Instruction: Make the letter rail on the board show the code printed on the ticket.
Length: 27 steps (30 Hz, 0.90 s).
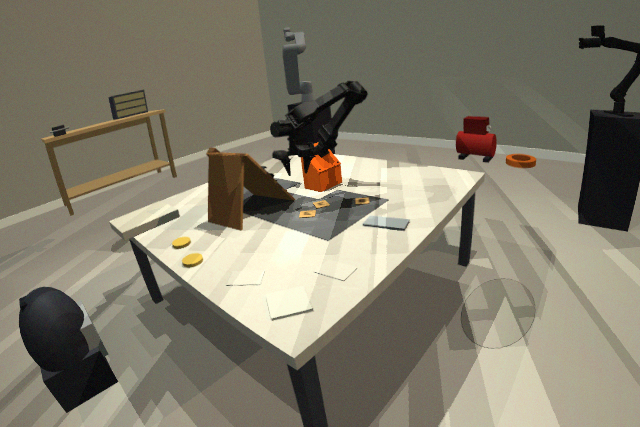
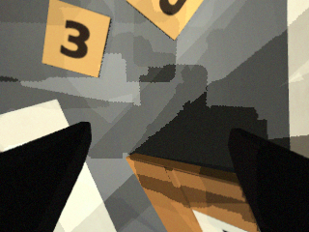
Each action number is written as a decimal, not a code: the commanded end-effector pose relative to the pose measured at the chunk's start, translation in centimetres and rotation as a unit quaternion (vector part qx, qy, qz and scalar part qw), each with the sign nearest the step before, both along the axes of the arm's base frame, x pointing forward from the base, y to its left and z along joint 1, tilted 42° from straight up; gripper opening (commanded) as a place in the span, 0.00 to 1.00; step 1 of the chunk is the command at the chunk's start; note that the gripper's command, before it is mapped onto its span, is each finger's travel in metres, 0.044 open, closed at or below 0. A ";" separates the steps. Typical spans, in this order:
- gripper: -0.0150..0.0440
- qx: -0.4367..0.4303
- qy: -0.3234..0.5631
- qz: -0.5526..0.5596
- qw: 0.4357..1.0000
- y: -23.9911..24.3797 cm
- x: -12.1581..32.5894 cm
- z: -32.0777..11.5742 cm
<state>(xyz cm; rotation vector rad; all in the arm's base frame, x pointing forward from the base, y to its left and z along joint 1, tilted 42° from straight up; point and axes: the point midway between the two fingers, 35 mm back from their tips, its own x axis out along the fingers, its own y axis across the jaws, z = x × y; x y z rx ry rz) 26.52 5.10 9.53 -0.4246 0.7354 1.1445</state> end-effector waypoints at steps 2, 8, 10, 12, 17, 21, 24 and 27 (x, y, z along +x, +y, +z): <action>0.83 0.009 0.097 -0.034 0.995 7.3 -2.4 -2.3; 0.83 0.015 0.132 -0.049 0.990 10.0 -3.7 -2.9; 0.83 0.015 0.132 -0.049 0.990 10.0 -3.7 -2.9; 0.83 0.015 0.132 -0.049 0.990 10.0 -3.7 -2.9; 0.83 0.015 0.132 -0.049 0.990 10.2 -3.9 -2.8; 0.83 0.015 0.132 -0.049 0.990 10.9 -3.7 -3.5; 0.83 0.015 0.132 -0.049 0.990 11.9 -3.6 -4.6; 0.83 0.016 0.133 -0.049 0.990 12.5 -3.6 -5.2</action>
